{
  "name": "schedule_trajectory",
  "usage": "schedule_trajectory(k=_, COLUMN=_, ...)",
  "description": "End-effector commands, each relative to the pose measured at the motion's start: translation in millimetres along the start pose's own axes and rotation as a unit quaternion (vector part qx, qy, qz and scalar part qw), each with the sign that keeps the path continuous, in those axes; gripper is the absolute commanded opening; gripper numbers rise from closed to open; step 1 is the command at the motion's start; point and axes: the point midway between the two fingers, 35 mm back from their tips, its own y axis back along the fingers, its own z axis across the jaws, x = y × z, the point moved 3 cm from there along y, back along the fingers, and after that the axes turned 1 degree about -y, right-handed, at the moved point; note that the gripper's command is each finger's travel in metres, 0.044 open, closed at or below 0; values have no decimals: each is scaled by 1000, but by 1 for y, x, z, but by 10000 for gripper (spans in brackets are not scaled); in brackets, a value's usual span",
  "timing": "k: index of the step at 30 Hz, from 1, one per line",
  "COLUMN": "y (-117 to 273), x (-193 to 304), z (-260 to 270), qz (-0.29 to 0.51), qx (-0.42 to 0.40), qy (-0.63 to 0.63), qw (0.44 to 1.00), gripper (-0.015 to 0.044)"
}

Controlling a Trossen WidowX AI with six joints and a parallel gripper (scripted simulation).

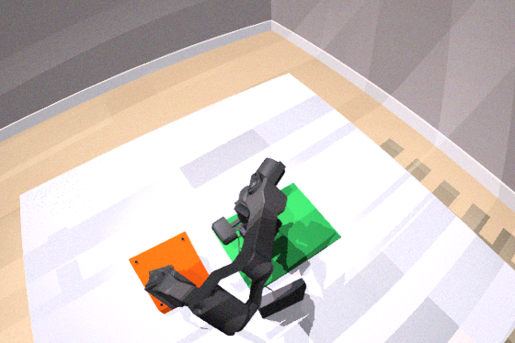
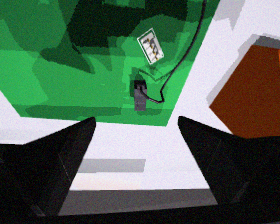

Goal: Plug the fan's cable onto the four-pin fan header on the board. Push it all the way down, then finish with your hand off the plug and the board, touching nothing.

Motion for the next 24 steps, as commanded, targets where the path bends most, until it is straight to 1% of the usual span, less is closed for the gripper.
schedule_trajectory(k=1, y=-21, x=-6, z=-4, qz=-7, qx=7, qy=3, qw=1000, gripper=440)
schedule_trajectory(k=7, y=-24, x=-7, z=-4, qz=-7, qx=7, qy=3, qw=1000, gripper=440)
schedule_trajectory(k=24, y=-51, x=-14, z=-4, qz=-7, qx=7, qy=3, qw=1000, gripper=440)
